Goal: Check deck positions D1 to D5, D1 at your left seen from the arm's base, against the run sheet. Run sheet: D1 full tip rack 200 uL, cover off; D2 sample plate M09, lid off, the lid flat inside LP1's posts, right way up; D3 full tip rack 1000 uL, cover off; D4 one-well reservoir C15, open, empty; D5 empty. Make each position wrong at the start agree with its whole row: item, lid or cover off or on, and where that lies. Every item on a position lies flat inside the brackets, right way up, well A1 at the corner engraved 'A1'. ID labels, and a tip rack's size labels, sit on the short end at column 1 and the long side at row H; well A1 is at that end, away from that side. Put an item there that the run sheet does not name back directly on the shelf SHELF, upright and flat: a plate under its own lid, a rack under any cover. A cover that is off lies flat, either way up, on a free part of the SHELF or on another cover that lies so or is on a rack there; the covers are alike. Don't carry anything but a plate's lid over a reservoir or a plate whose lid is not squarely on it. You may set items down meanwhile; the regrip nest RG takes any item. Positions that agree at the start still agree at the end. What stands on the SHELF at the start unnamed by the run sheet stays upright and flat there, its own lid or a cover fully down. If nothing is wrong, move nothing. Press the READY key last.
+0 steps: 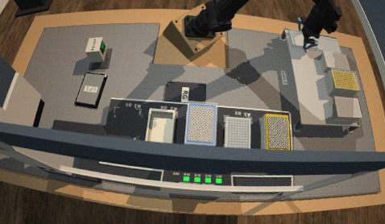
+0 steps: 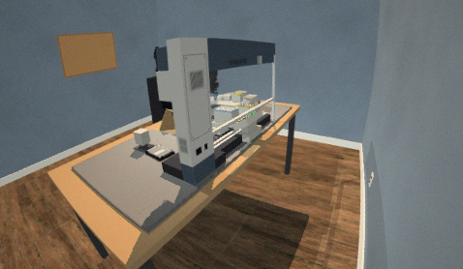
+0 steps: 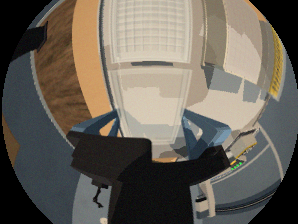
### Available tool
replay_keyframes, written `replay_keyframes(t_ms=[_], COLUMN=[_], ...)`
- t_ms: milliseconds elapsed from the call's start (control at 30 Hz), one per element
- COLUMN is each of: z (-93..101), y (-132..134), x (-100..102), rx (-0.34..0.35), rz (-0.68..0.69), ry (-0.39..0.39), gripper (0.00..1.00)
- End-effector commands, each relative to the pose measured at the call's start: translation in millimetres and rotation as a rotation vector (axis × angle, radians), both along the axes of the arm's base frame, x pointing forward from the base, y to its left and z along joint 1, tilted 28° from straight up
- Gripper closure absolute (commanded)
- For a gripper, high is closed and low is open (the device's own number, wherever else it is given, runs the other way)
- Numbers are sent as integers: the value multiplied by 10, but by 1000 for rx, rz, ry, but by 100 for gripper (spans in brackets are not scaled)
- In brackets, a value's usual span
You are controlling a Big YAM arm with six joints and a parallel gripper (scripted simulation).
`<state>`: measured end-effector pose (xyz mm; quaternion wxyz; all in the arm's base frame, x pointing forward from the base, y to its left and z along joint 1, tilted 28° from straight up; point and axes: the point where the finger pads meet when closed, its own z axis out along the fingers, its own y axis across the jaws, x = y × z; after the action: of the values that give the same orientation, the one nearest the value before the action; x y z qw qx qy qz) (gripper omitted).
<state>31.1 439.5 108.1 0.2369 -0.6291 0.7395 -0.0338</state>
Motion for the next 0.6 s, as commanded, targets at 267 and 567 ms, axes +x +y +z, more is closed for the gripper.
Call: replay_keyframes(t_ms=[267,567], z=[150,389], y=[127,167], x=[-29,-135], rx=[45,79], rz=[5,10], ry=[5,12], gripper=[0,0])
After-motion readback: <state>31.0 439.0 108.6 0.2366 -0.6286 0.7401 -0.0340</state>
